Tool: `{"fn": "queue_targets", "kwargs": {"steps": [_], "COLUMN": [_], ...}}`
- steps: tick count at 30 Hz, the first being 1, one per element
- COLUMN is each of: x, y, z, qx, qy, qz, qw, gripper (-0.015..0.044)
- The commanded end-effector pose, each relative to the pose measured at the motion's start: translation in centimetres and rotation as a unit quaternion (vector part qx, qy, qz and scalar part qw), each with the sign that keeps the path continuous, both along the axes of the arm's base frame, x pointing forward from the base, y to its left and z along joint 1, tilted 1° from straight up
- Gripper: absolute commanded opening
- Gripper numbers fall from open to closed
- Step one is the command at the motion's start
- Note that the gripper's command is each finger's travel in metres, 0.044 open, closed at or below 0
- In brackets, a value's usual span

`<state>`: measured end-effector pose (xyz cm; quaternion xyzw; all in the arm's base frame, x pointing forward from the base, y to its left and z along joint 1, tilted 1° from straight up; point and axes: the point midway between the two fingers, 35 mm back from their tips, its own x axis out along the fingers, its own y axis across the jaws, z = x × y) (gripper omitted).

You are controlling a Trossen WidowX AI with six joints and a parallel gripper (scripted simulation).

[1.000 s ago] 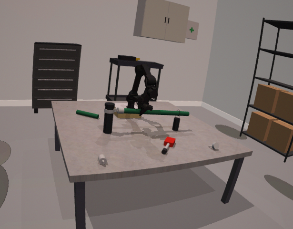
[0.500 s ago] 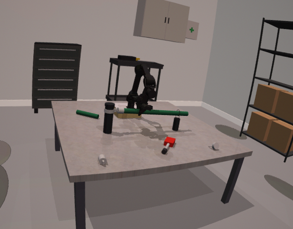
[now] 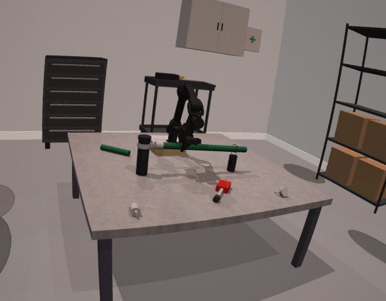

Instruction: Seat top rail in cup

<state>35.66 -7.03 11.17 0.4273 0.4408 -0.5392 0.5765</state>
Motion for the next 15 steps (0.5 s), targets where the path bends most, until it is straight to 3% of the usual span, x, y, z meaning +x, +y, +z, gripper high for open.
{"fn": "queue_targets", "kwargs": {"steps": [1, 15], "x": [0.20, 0.04], "y": [-0.70, -0.72], "z": [0.46, 0.14], "qx": [-0.008, 0.000], "qy": [-0.004, 0.001], "qz": [-0.001, 0.000], "qw": [1.000, 1.000], "gripper": [0.0000, 0.0000]}}
